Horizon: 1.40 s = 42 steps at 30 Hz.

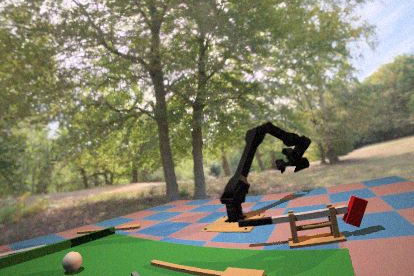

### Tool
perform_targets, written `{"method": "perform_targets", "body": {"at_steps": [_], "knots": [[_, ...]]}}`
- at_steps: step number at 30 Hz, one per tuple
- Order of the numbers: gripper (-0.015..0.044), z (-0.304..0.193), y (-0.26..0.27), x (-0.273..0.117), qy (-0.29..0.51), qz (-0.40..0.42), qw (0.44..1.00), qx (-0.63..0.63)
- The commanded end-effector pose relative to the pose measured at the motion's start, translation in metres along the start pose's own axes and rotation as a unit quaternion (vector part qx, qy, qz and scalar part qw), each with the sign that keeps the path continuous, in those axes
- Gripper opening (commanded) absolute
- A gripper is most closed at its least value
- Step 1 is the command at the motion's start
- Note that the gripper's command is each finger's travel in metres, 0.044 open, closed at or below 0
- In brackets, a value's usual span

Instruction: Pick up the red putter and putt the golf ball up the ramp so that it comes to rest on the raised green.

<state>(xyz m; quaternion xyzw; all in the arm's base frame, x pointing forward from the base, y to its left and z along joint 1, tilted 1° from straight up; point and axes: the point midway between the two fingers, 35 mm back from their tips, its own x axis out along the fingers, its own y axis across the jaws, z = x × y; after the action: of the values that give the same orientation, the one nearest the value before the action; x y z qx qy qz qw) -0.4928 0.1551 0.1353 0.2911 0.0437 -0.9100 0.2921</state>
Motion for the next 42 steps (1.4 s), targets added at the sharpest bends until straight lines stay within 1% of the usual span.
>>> {"method": "perform_targets", "body": {"at_steps": [1,2,5,8,14,22,27,32,37,42], "knots": [[0.0426,-0.001,-0.001,-0.001,0.000,-0.001,1.000,0.001],[0.0440,-0.002,-0.003,-0.005,0.001,-0.006,1.000,0.003],[0.0440,-0.015,-0.017,-0.033,0.003,-0.035,0.999,0.022],[0.0440,-0.037,-0.036,-0.078,0.008,-0.082,0.995,0.052],[0.0440,-0.083,-0.055,-0.155,0.026,-0.159,0.982,0.099],[0.0440,-0.153,-0.051,-0.260,0.061,-0.259,0.949,0.170],[0.0440,-0.198,-0.030,-0.320,0.084,-0.315,0.919,0.220],[0.0440,-0.240,0.005,-0.376,0.107,-0.365,0.883,0.274],[0.0440,-0.279,0.053,-0.423,0.129,-0.409,0.841,0.331],[0.0440,-0.313,0.113,-0.460,0.149,-0.445,0.791,0.393]]}}
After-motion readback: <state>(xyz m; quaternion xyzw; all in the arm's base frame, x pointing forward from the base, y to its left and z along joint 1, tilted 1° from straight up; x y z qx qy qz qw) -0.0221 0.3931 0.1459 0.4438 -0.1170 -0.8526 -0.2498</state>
